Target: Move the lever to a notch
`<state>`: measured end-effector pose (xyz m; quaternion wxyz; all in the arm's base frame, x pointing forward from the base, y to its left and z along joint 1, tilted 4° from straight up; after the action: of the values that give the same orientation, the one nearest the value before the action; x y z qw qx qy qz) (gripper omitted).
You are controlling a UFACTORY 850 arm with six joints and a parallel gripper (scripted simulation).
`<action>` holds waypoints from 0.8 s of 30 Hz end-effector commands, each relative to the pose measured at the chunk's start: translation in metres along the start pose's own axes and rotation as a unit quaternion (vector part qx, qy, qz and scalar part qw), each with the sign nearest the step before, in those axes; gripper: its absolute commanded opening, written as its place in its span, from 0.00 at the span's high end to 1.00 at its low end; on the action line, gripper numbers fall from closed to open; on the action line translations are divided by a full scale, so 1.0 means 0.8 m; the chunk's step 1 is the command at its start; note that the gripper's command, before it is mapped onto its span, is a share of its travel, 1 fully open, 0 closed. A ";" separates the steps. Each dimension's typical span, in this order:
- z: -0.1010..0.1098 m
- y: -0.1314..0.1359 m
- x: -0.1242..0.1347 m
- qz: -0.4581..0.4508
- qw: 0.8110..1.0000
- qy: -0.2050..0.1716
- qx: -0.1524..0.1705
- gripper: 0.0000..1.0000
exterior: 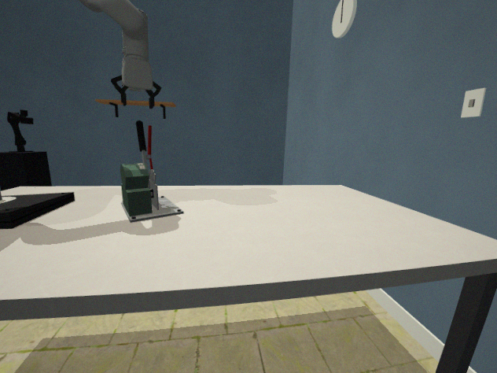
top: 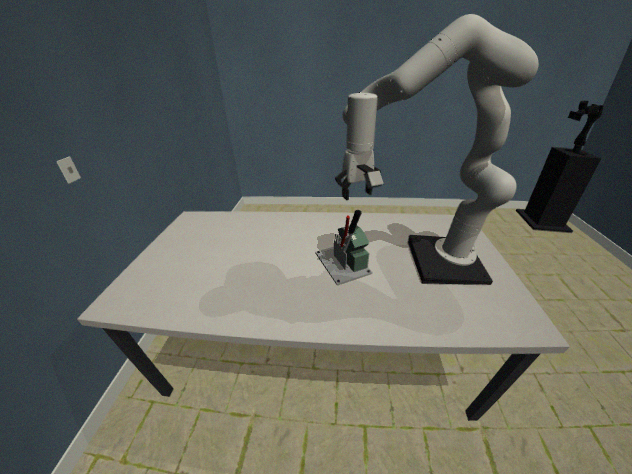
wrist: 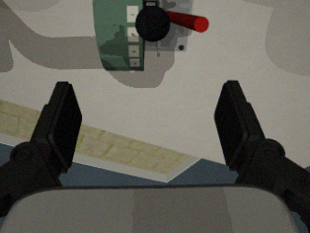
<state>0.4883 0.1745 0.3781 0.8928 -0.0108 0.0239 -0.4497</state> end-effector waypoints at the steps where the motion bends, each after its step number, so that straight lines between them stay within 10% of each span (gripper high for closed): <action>1: 0.003 0.011 -0.008 -0.005 1.000 0.015 0.008 0.00; 3: 0.003 0.011 -0.008 -0.005 1.000 0.015 0.008 0.00; 4: 0.003 0.011 -0.008 -0.005 1.000 0.015 0.008 1.00; 24: 0.003 0.011 -0.008 -0.005 1.000 0.015 0.008 1.00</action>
<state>0.4910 0.1849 0.3797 0.8902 0.0019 0.0342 -0.4542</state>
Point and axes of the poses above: the point where the finger pads meet when closed, its own z axis back along the fingers, its own y axis across the jaws, x = y × z, the point moved 5 cm from there along z, back along the fingers, and after that the axes turned 3 degrees about z, right-handed, at the moved point
